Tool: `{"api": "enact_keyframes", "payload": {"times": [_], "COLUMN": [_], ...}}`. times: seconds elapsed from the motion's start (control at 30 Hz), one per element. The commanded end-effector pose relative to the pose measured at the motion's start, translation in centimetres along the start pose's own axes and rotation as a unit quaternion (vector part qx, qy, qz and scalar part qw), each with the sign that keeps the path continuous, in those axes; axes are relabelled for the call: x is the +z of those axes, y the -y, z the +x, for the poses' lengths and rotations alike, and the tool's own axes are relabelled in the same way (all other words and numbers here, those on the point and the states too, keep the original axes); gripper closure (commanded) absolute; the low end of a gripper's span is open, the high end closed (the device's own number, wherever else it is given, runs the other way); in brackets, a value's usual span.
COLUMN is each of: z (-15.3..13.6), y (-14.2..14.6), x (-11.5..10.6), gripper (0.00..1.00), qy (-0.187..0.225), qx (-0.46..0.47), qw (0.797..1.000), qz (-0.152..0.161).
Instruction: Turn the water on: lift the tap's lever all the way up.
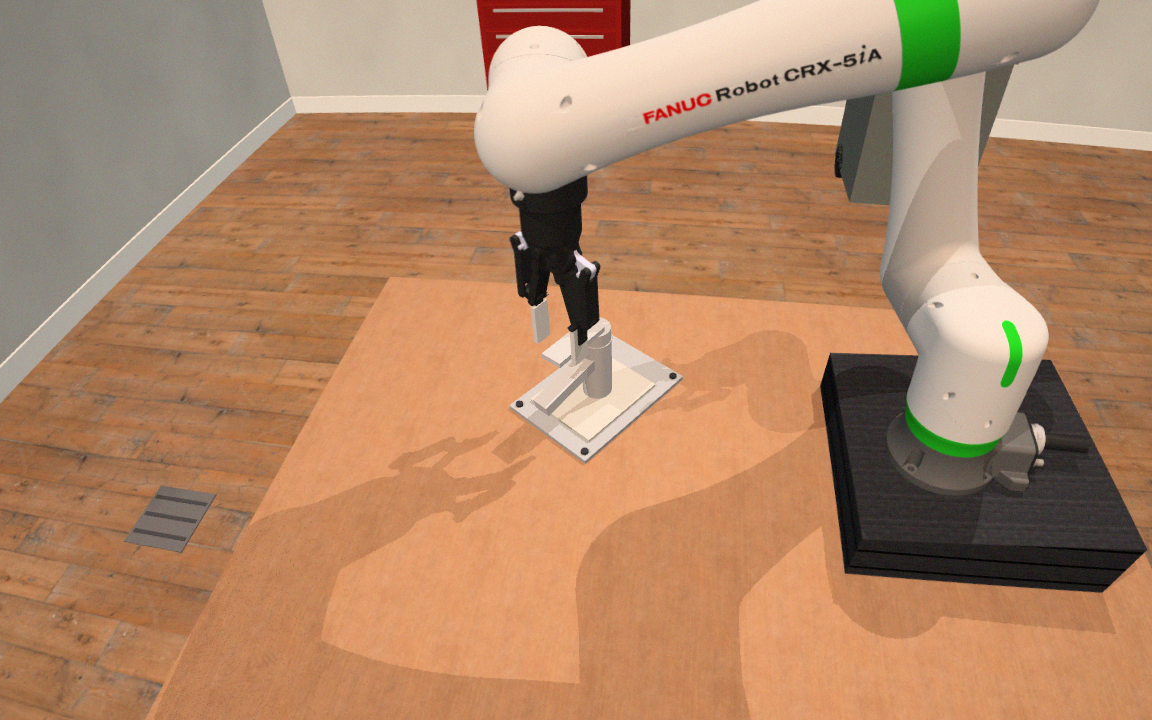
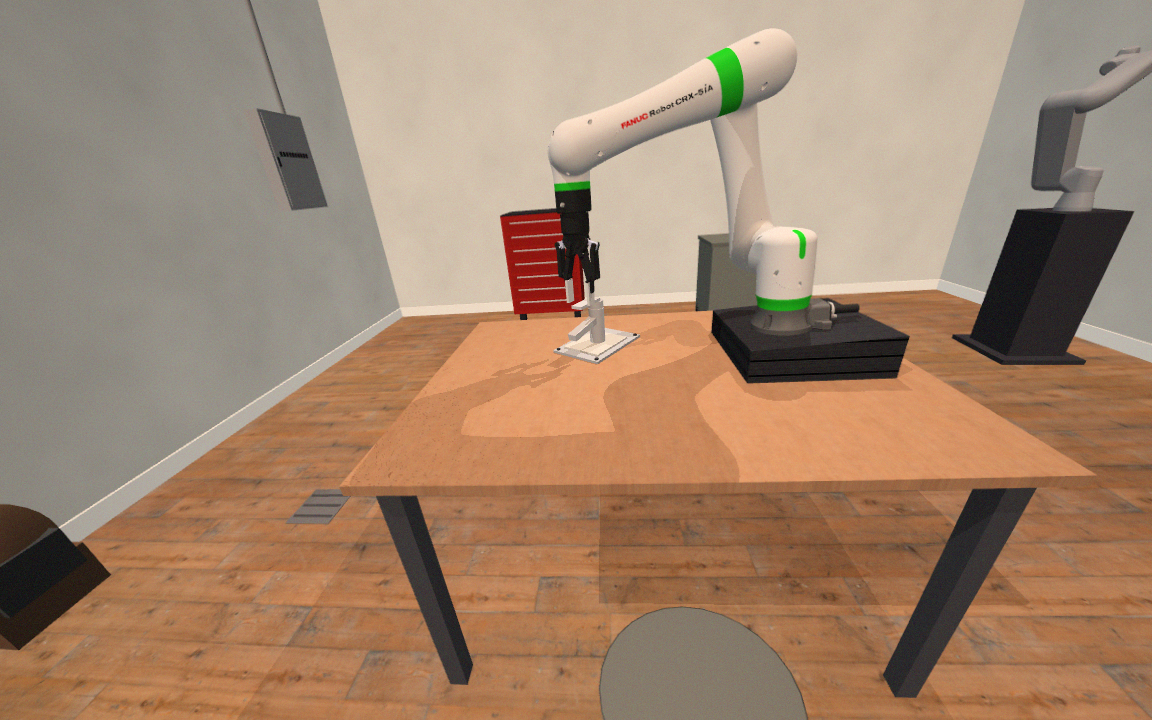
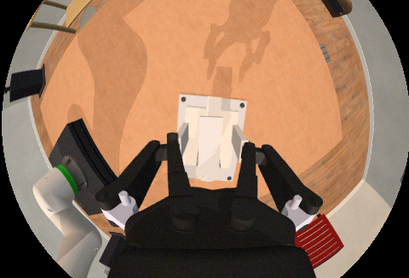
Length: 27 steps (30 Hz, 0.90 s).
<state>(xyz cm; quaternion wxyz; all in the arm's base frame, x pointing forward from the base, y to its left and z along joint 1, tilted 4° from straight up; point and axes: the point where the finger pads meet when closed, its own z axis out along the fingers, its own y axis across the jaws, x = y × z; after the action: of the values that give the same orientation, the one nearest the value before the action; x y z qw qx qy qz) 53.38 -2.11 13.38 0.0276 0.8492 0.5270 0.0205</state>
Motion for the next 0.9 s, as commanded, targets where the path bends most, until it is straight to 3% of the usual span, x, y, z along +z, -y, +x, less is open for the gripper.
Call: {"api": "enact_keyframes", "payload": {"times": [0.0, 0.87], "z": [0.0, 0.0], "y": [0.0, 0.0], "x": [0.4, 3.3], "gripper": [0.57, 0.57], "qy": [0.000, 0.000], "qx": [0.000, 0.000], "qw": [1.000, 1.000], "qz": [0.000, 0.000]}}
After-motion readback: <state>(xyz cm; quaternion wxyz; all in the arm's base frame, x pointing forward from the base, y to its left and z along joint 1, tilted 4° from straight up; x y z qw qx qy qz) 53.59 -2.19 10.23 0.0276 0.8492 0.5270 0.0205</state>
